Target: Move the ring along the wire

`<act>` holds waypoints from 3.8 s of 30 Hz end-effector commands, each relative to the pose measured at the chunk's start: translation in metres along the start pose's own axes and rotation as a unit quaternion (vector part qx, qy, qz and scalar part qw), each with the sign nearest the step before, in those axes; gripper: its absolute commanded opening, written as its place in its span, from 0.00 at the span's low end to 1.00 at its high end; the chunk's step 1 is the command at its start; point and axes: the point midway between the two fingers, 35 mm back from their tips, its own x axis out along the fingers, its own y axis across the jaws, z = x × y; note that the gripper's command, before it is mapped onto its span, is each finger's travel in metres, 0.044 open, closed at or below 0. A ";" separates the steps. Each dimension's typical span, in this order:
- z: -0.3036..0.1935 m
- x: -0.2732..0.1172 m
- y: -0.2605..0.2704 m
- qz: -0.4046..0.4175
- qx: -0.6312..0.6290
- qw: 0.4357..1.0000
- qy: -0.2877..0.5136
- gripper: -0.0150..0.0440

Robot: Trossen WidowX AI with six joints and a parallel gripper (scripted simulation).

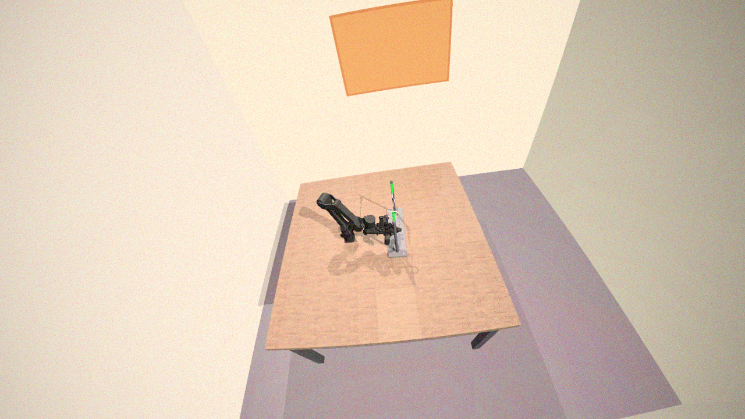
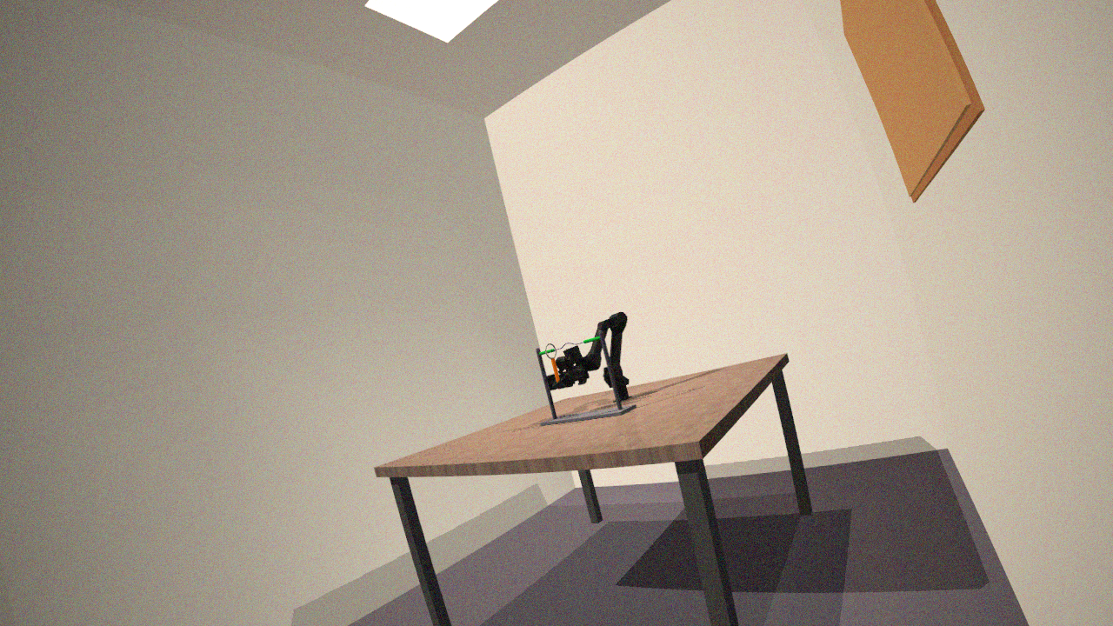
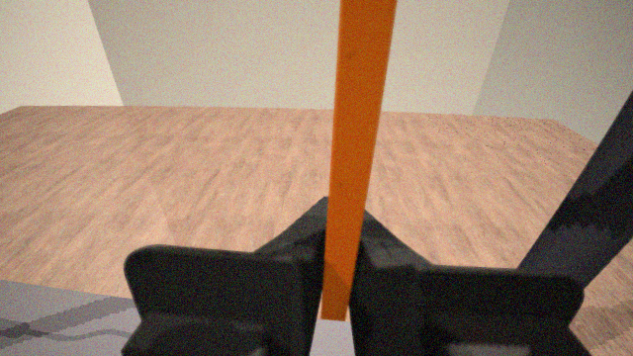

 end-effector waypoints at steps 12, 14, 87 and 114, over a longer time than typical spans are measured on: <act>0.000 0.000 0.013 0.004 0.000 1.000 0.001 0.00; 0.001 0.000 0.015 0.004 0.000 1.000 0.001 0.00; 0.026 -0.071 0.120 -0.004 0.138 0.948 0.286 0.00; 0.027 -0.069 0.067 0.053 -0.153 0.951 0.265 0.00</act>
